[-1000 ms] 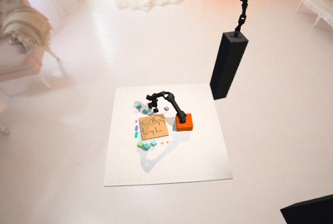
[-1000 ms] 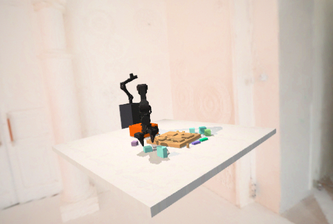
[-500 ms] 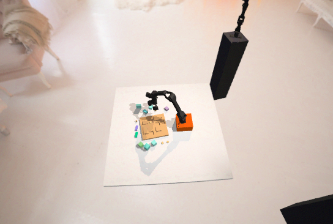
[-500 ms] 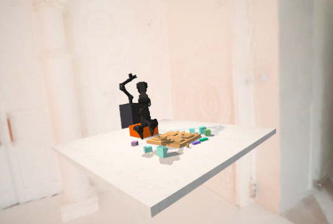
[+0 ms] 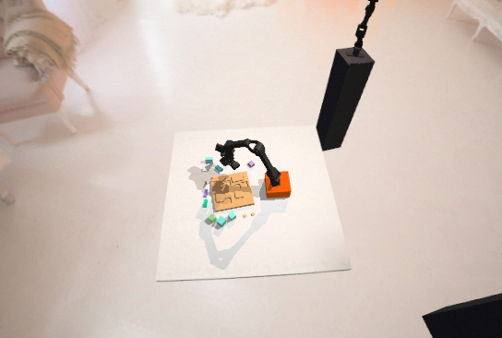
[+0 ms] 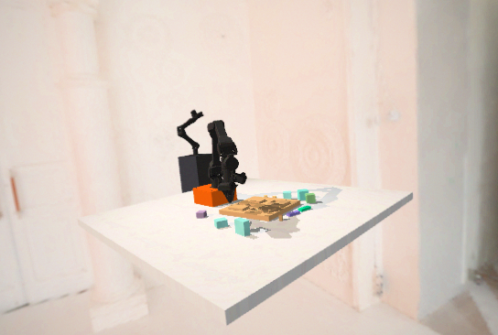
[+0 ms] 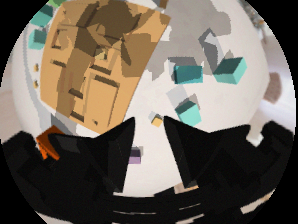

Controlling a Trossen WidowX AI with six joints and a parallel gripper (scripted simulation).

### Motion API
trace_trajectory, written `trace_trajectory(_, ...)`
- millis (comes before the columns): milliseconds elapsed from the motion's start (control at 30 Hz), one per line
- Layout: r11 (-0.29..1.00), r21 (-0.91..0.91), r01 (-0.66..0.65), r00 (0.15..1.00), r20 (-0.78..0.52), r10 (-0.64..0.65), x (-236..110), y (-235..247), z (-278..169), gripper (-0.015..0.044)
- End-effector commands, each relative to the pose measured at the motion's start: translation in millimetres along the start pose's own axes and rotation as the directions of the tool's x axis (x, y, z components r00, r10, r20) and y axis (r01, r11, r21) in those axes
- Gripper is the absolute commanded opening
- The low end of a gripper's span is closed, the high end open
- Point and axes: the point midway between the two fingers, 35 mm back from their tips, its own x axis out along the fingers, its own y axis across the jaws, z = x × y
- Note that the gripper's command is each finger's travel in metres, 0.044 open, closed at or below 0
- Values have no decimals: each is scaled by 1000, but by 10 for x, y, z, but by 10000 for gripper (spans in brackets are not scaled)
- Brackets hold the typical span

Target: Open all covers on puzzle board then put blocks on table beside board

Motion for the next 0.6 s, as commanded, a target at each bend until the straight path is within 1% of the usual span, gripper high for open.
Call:
trace_trajectory(0,974,-227,-2,1000,2,2,0,126,193,73)
trace_trajectory(100,920,-393,-2,1000,3,3,0,226,340,0)
trace_trajectory(200,837,-547,-1,1000,4,4,0,333,481,0)
trace_trajectory(333,687,-726,0,1000,6,5,-2,485,661,0)
trace_trajectory(567,341,-940,6,1000,9,8,-7,768,955,0)
